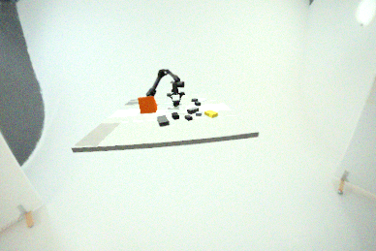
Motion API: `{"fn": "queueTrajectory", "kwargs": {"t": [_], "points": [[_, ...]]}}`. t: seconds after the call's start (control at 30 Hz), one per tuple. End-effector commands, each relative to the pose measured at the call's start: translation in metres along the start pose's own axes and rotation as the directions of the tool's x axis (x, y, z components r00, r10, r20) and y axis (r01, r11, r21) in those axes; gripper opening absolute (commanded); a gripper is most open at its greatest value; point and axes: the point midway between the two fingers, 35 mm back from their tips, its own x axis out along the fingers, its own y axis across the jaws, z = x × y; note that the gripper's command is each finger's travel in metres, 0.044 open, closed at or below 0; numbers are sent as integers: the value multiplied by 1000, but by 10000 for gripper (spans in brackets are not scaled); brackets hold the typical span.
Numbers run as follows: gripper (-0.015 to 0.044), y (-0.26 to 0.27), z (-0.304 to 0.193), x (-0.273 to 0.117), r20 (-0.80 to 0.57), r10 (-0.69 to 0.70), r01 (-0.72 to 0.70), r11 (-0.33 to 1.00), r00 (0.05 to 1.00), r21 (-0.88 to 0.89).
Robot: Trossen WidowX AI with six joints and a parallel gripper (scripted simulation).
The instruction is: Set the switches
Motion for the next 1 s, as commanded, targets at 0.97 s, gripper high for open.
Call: {"fn": "queueTrajectory", "kwargs": {"t": [0.97], "points": [[336, 0, 24, -16, -65, 2, -1, 1000, 998, 8]]}}
